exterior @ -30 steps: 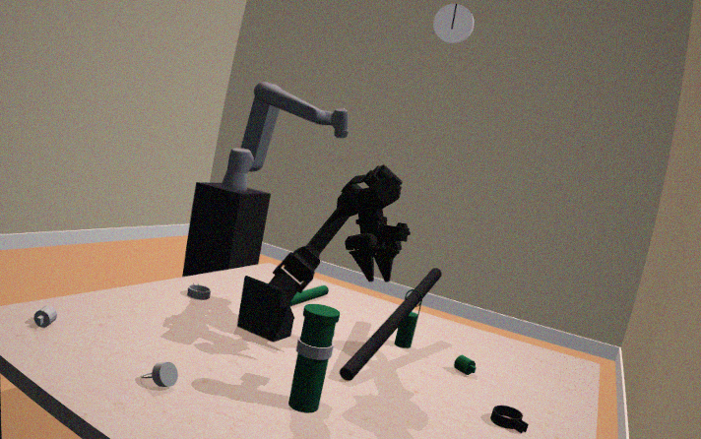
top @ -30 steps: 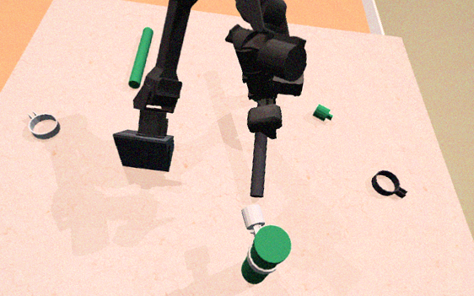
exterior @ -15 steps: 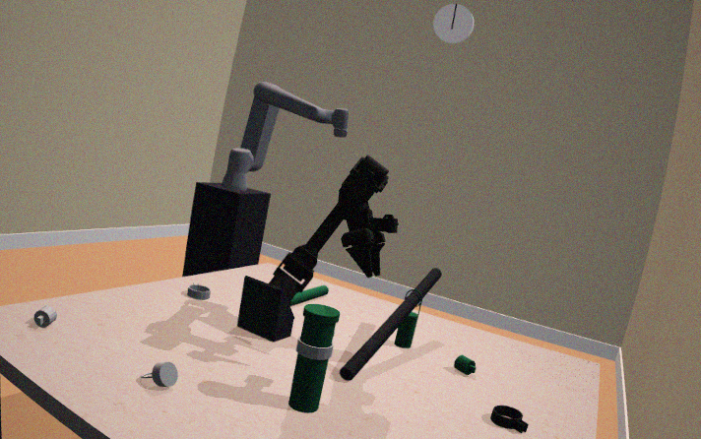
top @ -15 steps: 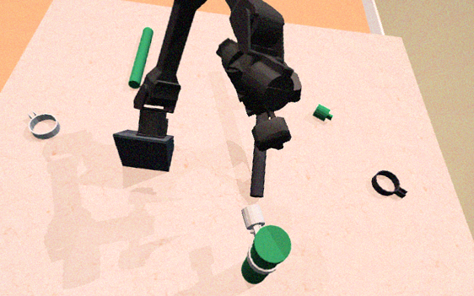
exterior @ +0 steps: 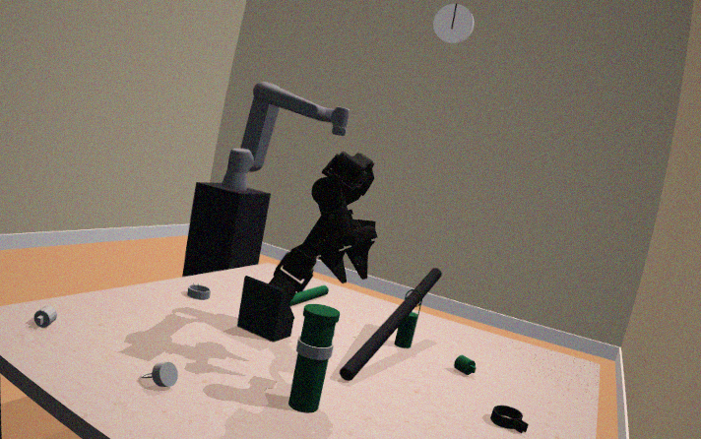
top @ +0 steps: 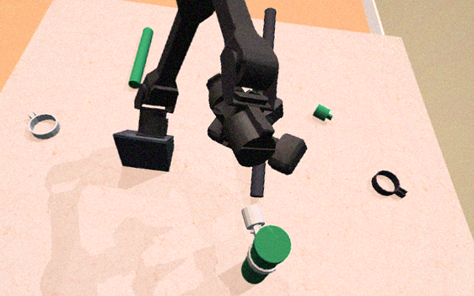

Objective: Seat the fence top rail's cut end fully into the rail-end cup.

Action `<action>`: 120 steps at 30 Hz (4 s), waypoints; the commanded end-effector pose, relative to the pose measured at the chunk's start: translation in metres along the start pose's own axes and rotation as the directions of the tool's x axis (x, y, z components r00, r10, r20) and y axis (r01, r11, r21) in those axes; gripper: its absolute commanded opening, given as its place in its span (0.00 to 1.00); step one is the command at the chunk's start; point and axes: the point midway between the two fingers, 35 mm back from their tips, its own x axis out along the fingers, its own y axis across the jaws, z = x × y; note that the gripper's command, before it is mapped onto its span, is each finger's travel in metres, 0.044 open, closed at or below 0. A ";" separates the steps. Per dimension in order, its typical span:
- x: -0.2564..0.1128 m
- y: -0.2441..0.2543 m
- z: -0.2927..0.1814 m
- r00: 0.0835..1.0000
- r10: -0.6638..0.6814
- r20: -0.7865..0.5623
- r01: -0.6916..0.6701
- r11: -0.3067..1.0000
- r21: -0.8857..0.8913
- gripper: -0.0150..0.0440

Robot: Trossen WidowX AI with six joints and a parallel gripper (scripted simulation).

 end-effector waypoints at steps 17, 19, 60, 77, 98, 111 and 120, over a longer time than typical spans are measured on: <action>0.000 -0.010 -0.080 0.996 0.031 0.078 0.035 0.690 -0.723 1.00; 0.000 -0.010 -0.080 0.996 0.031 0.078 0.035 0.690 -0.723 1.00; 0.091 0.010 -0.094 0.995 0.057 0.088 0.029 0.654 -0.756 1.00; 0.118 0.014 -0.090 0.994 0.069 0.087 0.023 0.639 -0.769 0.96; 0.120 0.012 -0.088 0.996 0.055 0.075 0.020 0.663 -0.748 0.25; 0.123 0.008 -0.083 0.998 0.030 0.052 0.016 0.707 -0.707 0.25; 0.125 0.005 -0.080 0.999 0.011 0.033 0.014 0.740 -0.673 0.25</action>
